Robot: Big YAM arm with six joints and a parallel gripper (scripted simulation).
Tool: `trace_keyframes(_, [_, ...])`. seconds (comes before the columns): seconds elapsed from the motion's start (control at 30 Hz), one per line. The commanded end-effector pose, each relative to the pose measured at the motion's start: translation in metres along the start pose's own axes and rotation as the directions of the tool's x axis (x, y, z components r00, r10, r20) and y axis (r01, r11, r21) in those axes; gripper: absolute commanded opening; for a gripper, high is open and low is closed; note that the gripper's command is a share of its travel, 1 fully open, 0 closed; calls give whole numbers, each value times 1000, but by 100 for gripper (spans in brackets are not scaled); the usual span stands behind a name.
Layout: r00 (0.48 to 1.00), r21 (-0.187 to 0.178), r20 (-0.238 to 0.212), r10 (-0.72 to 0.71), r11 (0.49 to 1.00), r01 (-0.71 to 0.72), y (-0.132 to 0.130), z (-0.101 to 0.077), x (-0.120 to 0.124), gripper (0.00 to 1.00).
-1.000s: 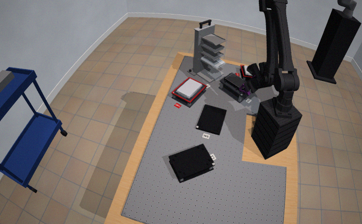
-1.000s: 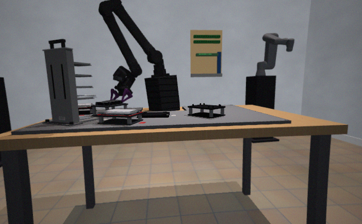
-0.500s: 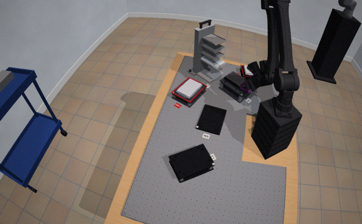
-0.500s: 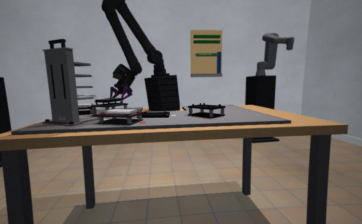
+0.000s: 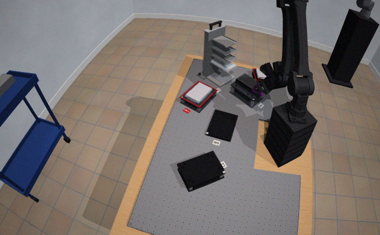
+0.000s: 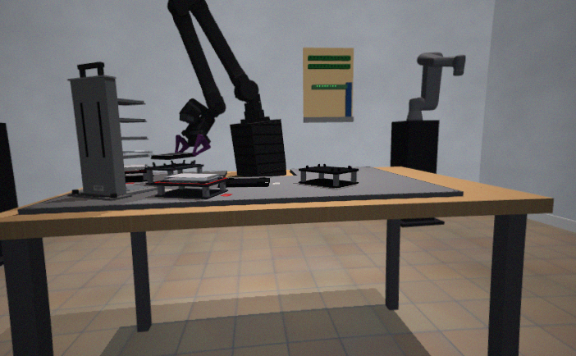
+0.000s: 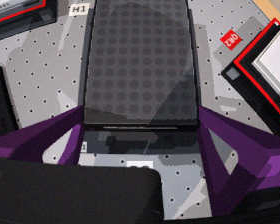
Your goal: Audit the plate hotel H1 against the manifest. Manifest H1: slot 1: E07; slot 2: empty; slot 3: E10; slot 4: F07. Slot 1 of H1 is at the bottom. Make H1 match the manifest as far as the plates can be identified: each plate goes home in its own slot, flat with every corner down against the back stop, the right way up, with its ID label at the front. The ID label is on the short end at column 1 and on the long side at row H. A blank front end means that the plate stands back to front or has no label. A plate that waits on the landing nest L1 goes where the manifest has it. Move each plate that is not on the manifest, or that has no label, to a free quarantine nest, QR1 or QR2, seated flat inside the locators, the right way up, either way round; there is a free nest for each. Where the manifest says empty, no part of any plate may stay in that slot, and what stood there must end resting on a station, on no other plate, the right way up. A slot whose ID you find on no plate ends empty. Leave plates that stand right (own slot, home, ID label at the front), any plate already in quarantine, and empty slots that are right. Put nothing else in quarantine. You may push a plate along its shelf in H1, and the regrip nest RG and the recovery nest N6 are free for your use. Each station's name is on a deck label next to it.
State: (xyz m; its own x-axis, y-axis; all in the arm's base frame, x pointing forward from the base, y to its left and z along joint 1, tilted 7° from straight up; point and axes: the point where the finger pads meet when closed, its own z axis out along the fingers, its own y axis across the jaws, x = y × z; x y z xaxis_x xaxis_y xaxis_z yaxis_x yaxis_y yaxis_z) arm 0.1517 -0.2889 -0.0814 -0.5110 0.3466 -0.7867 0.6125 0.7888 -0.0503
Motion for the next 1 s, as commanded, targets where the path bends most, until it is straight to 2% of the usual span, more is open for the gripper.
trace_keyframes(0.0, [1000,1,-5,-2,1000,2,1,-8,0,86])
trace_keyframes(0.97, [1000,3,1,-5,1000,5,-1,-23,-19,86])
